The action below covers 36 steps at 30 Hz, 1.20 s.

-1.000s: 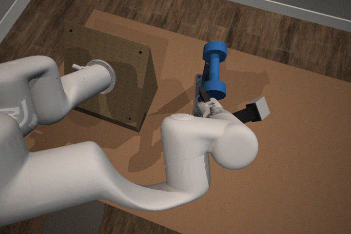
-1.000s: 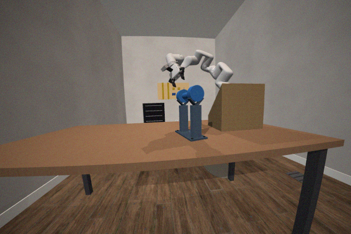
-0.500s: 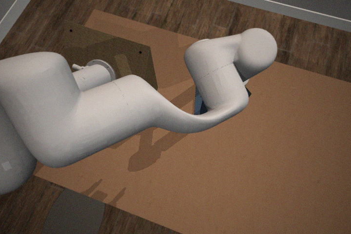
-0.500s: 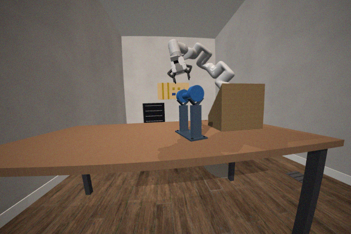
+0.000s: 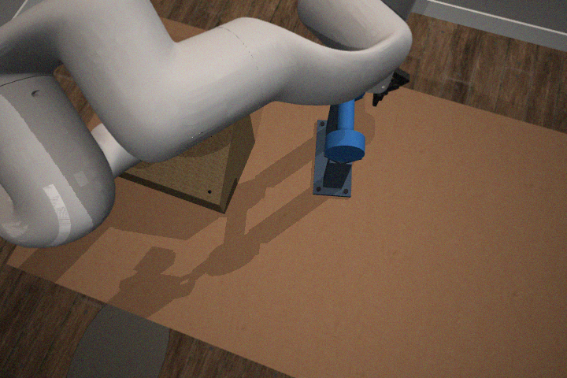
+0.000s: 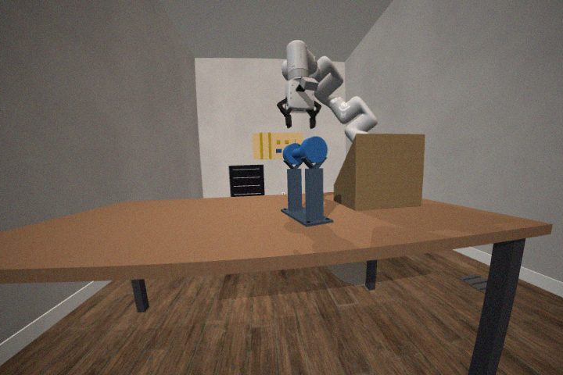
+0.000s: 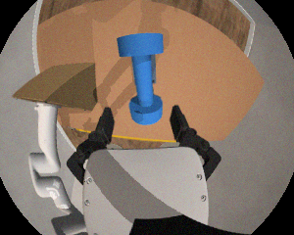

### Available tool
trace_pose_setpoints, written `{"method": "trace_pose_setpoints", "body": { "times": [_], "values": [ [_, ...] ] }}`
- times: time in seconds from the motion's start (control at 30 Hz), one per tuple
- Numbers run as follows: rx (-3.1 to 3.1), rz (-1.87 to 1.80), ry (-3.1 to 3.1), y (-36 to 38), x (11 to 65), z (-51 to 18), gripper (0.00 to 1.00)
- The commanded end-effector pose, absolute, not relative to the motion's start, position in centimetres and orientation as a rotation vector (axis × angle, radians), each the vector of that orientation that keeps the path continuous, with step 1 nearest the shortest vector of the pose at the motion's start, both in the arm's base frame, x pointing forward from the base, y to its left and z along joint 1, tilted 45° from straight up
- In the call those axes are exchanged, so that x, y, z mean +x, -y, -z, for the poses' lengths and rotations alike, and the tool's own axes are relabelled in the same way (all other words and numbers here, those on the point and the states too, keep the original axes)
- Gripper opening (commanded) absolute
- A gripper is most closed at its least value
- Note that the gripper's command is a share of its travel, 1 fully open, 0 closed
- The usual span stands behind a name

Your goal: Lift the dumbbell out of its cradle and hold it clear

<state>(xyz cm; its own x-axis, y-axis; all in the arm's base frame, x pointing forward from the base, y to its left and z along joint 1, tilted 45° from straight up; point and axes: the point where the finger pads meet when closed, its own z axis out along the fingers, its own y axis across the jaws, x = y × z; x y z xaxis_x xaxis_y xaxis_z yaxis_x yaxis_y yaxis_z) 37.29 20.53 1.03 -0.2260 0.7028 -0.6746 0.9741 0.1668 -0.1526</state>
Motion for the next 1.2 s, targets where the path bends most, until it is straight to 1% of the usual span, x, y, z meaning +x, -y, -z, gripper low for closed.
{"method": "trace_pose_setpoints", "body": {
  "times": [0.0,0.27,0.37,0.53,1.1,1.13,1.17],
  "values": [
    [1.484,0.822,-2.038,-21.5,37.0,0.0,1.00],
    [1.484,0.820,-2.038,-20.4,37.2,1.0,1.00],
    [1.484,0.815,-2.041,-16.9,37.6,4.6,1.00],
    [1.485,0.816,-2.043,-14.5,37.6,6.9,1.00],
    [1.485,0.816,-2.043,-14.5,37.6,7.0,1.00],
    [1.485,0.816,-2.043,-14.5,37.6,7.0,0.00],
    [1.485,0.816,-2.043,-14.5,37.6,7.0,0.00]
  ]
}}
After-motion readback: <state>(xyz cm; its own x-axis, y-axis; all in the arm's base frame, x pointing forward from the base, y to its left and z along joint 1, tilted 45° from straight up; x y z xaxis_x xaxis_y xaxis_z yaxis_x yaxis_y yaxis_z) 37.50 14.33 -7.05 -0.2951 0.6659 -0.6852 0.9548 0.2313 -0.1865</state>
